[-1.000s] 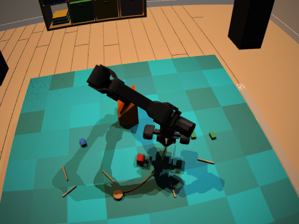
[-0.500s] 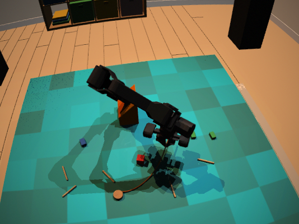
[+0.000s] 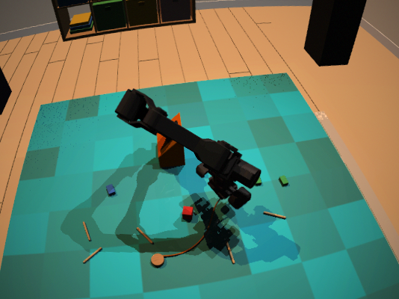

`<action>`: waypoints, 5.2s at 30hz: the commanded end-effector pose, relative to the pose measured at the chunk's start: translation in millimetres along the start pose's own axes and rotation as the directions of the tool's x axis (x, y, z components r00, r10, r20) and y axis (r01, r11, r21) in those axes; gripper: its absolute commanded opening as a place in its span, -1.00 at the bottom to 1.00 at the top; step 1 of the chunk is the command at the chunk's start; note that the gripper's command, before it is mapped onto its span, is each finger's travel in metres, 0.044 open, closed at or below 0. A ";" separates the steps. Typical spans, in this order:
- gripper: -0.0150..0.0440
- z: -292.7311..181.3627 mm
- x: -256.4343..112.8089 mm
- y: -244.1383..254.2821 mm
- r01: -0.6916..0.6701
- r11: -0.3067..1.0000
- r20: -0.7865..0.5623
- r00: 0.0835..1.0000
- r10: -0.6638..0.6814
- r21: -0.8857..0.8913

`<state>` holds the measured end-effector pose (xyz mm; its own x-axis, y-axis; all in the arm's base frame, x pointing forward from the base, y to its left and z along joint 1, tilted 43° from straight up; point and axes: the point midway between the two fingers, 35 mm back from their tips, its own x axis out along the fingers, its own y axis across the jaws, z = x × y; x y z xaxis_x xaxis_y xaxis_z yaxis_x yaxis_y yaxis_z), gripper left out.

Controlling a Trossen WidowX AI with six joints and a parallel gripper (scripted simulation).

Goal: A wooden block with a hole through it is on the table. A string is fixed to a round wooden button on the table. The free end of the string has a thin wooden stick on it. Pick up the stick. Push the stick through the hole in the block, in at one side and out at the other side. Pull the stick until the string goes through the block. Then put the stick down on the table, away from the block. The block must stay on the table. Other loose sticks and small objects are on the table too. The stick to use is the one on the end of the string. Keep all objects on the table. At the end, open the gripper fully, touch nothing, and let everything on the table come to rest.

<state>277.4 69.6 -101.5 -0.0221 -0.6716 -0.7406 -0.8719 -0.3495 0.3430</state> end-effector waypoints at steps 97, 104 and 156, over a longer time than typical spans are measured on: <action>-0.49 -67.6 -1.5 -50.5 -0.009 -0.873 -0.005 1.000 -0.007 -0.487; -0.49 -73.0 -1.3 -53.2 -0.009 -0.721 -0.005 1.000 -0.007 -0.693; -0.49 -39.5 -2.9 -98.4 -0.009 -0.654 -0.001 1.000 -0.013 -0.756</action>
<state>382.4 77.4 -105.8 -0.0050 -0.6692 -0.7430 0.9413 -0.2540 0.2225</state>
